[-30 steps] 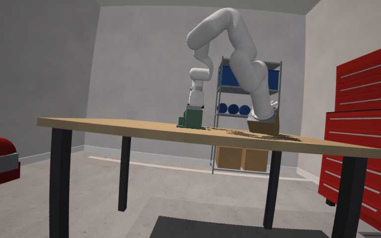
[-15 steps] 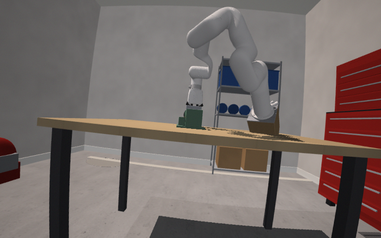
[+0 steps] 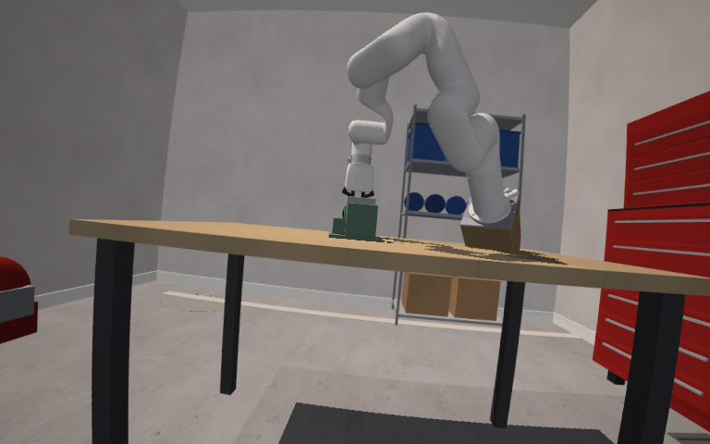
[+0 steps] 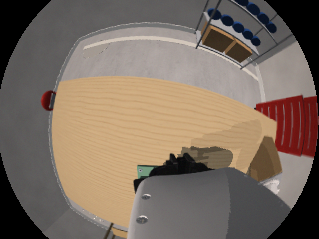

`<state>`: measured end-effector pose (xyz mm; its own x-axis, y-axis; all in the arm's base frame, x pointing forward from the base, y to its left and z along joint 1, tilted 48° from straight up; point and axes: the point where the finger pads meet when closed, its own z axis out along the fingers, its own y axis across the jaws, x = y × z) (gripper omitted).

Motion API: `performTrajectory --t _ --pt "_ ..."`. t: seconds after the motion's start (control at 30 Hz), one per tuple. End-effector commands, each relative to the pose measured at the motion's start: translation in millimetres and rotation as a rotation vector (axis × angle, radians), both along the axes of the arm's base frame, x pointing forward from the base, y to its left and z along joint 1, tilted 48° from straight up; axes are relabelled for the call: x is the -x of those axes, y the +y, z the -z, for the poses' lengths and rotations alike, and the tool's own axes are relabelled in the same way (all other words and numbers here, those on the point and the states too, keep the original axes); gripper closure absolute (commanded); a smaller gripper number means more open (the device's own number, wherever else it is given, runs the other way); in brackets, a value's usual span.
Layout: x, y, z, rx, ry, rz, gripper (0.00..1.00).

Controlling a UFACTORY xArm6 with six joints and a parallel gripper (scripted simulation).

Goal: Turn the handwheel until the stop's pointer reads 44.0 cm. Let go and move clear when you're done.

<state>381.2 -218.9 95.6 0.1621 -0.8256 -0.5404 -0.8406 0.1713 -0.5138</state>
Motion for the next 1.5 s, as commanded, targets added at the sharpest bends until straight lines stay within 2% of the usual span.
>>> performTrajectory --t 0.0,0.63,1.0,1.47 --pt "-5.5 -2.6 -4.3 0.003 -0.002 0.001 0.94" --pt "-38.2 1.7 -7.6 0.003 -0.002 0.001 0.94" --pt "-54.1 14.6 7.4 0.003 -0.002 0.001 0.94" --pt "-51.5 28.9 30.3 0.003 -0.002 0.001 0.94"
